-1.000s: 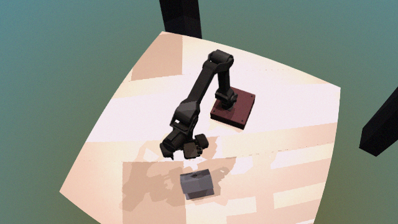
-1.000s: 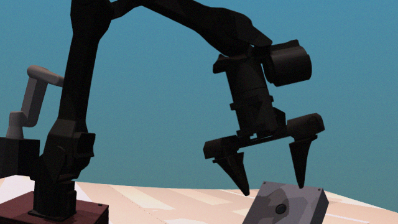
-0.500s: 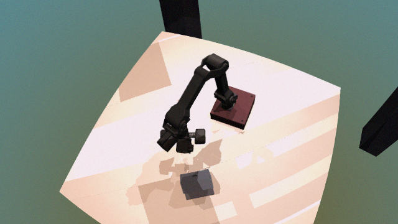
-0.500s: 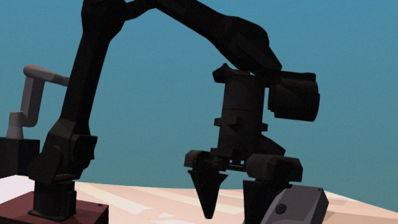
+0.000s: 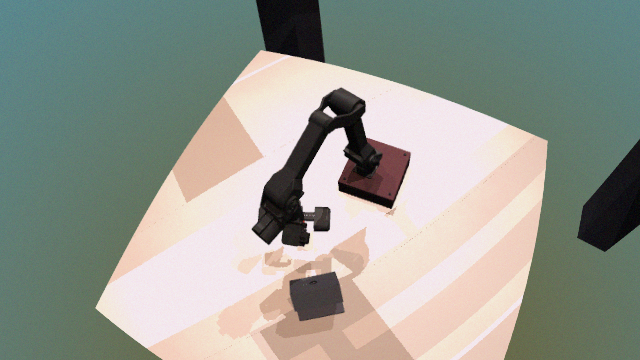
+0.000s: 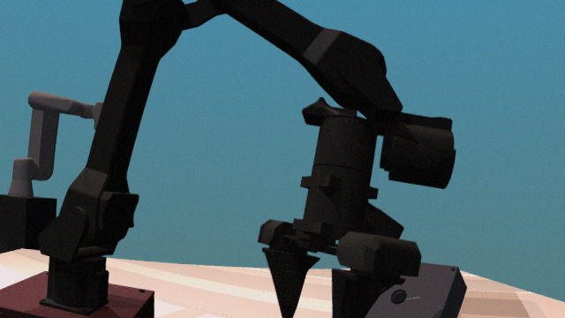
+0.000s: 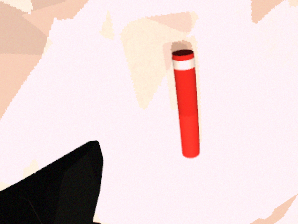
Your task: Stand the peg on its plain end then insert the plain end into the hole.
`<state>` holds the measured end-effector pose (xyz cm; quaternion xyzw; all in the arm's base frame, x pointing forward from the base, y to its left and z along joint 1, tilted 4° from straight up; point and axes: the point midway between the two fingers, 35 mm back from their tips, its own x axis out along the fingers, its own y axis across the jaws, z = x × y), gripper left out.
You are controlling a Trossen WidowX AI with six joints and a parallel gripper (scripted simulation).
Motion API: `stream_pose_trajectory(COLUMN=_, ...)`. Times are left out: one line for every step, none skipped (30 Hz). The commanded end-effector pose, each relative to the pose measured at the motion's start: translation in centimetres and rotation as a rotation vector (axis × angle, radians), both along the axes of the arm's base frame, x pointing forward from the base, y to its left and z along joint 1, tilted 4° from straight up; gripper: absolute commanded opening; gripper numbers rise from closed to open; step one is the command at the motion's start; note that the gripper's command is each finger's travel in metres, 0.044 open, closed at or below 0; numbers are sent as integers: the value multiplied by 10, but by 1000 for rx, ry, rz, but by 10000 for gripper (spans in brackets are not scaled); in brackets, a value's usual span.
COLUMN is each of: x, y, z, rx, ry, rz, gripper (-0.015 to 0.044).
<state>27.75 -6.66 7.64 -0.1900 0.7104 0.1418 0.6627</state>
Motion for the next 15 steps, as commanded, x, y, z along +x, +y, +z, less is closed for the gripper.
stream_pose_trajectory(x=0, y=-1, z=-8, rx=-4, ry=4, rz=-4, gripper=440)
stream_pose_trajectory(x=0, y=-1, z=-9, rx=-4, ry=4, rz=-4, gripper=440)
stream_pose_trajectory(x=1, y=-1, z=-11, rx=-4, ry=4, rz=-4, gripper=440)
stream_pose_trajectory(x=1, y=-1, z=-13, rx=-4, ry=4, rz=-4, gripper=440)
stream_pose_trajectory(x=1, y=-1, z=-14, rx=-4, ry=4, rz=-4, gripper=440)
stream_pose_trajectory(x=2, y=-1, z=-16, rx=-4, ry=4, rz=-4, gripper=440)
stream_pose_trajectory(x=2, y=-1, z=-17, rx=-4, ry=4, rz=-4, gripper=440)
stream_pose_trajectory(x=2, y=-1, z=-19, rx=-4, ry=4, rz=-4, gripper=440)
stream_pose_trajectory(x=2, y=-1, z=-21, rx=-4, ry=4, rz=-4, gripper=440)
stream_pose_trajectory(x=2, y=-1, z=-22, rx=-4, ry=4, rz=-4, gripper=440)
stream_pose_trajectory(x=3, y=-1, z=-24, rx=-4, ry=4, rz=-4, gripper=440)
stream_pose_trajectory(x=3, y=-1, z=-25, rx=-4, ry=4, rz=-4, gripper=440)
stream_pose_trajectory(x=3, y=-1, z=-27, rx=-4, ry=4, rz=-4, gripper=440)
stream_pose_trajectory(x=3, y=-1, z=-29, rx=-4, ry=4, rz=-4, gripper=440)
stream_pose_trajectory(x=3, y=-1, z=-30, rx=-4, ry=4, rz=-4, gripper=440)
